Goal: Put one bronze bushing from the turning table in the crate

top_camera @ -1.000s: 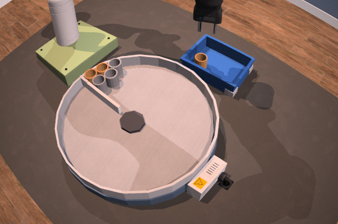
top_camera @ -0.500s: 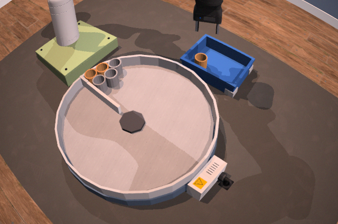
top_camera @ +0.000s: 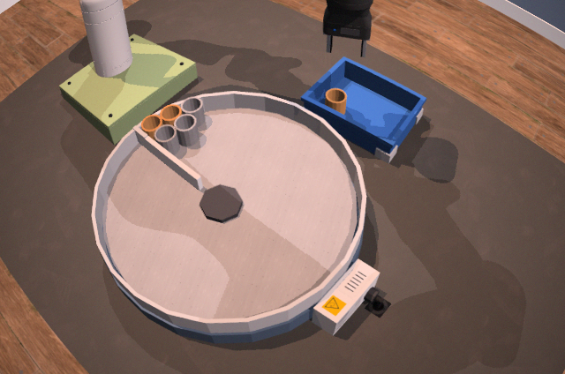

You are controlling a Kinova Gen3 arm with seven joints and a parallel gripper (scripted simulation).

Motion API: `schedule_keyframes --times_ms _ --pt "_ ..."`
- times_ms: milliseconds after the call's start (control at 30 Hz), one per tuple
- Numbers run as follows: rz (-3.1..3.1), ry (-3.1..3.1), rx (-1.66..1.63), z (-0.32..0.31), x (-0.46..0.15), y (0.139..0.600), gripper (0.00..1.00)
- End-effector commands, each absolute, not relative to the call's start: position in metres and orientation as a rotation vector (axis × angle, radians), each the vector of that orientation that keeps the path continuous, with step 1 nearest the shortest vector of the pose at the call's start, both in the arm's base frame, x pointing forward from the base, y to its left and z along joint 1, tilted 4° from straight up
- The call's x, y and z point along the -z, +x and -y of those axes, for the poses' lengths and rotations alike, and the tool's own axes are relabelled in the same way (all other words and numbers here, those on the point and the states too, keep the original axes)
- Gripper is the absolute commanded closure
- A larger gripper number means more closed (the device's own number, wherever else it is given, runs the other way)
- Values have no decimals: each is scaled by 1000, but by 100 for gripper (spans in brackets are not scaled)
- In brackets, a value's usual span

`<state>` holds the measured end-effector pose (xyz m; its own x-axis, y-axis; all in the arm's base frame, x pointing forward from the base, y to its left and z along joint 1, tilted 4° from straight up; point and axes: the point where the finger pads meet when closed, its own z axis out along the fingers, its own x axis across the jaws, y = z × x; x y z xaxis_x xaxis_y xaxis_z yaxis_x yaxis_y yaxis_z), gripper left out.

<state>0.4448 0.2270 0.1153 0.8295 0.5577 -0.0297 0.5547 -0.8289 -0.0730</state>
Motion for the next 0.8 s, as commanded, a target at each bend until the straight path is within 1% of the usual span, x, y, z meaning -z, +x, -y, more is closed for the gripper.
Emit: schedule_keyframes --times_ms 0,133,533,700,767 --pt "958 -2926 -71 -227 -117 447 0" --pt "1198 -2832 -62 -228 -122 453 0" --pt "1198 -2832 -62 -228 -122 453 0" --pt "1486 -2688 -50 -229 -128 461 0" --pt "1486 -2688 -50 -229 -128 461 0"
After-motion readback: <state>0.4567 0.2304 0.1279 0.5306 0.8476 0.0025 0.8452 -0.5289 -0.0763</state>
